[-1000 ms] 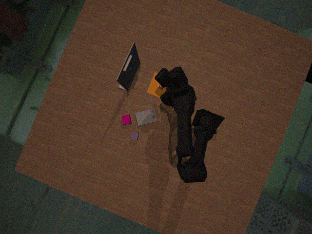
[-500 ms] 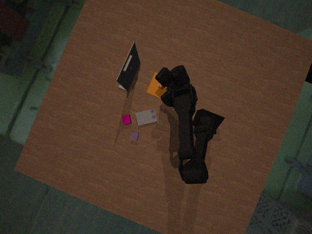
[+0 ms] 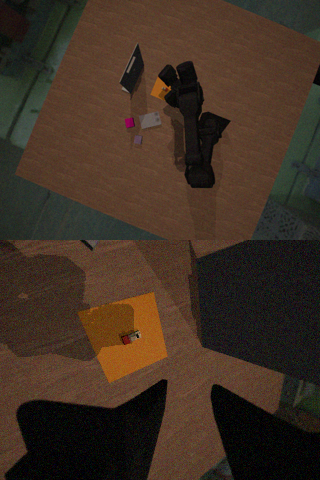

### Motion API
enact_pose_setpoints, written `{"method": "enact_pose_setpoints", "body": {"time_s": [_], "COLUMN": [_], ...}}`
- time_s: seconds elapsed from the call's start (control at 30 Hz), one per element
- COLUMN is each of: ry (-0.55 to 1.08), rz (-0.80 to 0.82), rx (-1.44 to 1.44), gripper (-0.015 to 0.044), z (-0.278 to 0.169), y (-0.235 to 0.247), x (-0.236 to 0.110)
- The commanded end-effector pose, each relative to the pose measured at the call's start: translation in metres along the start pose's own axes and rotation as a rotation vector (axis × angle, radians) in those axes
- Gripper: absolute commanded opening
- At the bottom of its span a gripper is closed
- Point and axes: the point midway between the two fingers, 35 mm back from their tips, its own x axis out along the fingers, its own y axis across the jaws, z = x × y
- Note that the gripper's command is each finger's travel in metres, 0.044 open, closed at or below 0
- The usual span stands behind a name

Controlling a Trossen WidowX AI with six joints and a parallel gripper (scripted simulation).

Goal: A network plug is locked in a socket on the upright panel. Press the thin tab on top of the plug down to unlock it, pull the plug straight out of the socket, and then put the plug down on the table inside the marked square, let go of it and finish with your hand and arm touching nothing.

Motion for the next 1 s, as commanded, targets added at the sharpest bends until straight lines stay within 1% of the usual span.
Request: {"method": "enact_pose_setpoints", "body": {"time_s": [0.0,0.4,0.53,0.87,0.9,0.97], "ry": [0.0,-0.001,-0.002,-0.002,-0.002,-0.002], "rz": [-0.006,-0.011,-0.011,-0.011,-0.011,-0.011], "rx": [-0.011,-0.014,-0.016,-0.016,-0.016,-0.016], "gripper": [0.0156,0.0156,0.0156,0.0419,0.044,0.044], "z": [0.0,0.003,0.004,0.004,0.004,0.004], "y": [-0.011,-0.029,-0.031,-0.031,-0.031,-0.031], "x": [-0.013,-0.047,-0.051,-0.051,-0.051,-0.051]}}
